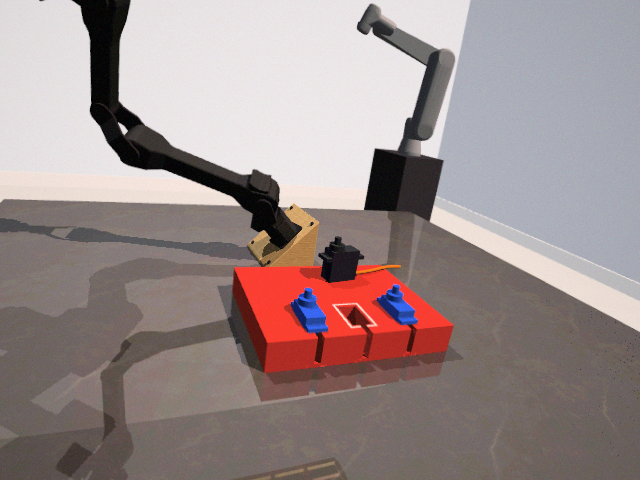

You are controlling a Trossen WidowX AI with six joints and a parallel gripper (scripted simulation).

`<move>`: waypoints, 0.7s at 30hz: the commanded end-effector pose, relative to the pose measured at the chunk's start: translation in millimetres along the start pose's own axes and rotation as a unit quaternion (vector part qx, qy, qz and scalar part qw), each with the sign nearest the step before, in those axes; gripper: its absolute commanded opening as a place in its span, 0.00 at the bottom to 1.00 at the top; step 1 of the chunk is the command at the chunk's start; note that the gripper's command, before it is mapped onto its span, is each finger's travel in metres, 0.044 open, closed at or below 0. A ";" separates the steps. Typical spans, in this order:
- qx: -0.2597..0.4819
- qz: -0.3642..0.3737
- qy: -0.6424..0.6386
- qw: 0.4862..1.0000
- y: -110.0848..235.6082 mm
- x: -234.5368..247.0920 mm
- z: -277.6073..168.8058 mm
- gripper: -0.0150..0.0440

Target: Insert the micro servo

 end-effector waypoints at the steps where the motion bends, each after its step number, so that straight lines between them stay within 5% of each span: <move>1: 0.006 0.038 -0.013 0.999 0.3 23.2 -0.5 1.00; 21: 0.059 0.262 -0.069 0.961 26.7 163.4 -6.1 1.00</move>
Point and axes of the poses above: the point midway between the two fingers, 35 mm back from their tips, its own y axis back along the fingers, its own x axis across the jaws, z = x × y, the point moved 6 cm from there along y, back along the fingers, and after that the axes turned 1 degree about -y, right-handed, at the moved point
